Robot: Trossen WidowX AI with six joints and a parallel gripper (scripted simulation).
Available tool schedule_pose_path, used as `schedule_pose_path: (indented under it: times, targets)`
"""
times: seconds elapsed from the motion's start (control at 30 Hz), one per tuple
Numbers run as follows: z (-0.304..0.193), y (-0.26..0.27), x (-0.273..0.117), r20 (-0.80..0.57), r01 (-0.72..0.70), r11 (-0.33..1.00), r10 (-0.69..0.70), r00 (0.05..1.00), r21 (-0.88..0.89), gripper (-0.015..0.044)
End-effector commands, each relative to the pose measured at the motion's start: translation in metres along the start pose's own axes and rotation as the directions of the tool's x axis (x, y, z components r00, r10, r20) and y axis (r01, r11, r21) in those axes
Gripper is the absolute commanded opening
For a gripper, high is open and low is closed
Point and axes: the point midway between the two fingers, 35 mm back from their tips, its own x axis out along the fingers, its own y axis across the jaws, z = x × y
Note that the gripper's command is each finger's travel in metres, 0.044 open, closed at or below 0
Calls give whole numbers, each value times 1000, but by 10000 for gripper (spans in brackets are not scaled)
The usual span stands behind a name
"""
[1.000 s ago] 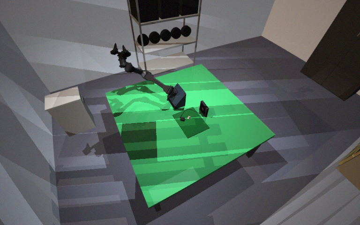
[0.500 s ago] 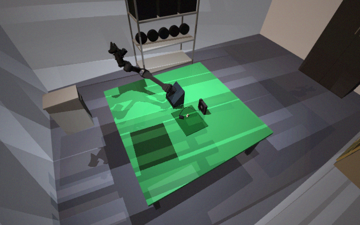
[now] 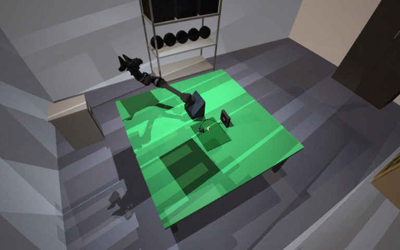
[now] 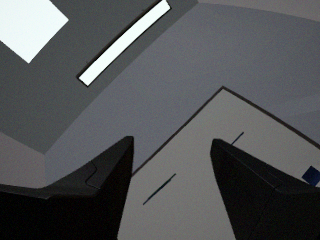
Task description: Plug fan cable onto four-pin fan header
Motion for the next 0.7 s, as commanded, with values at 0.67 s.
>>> schedule_pose_path:
  times: [0.67]
  targets:
    - [-181,263,-180,-631,415,475,606,485,776,210]
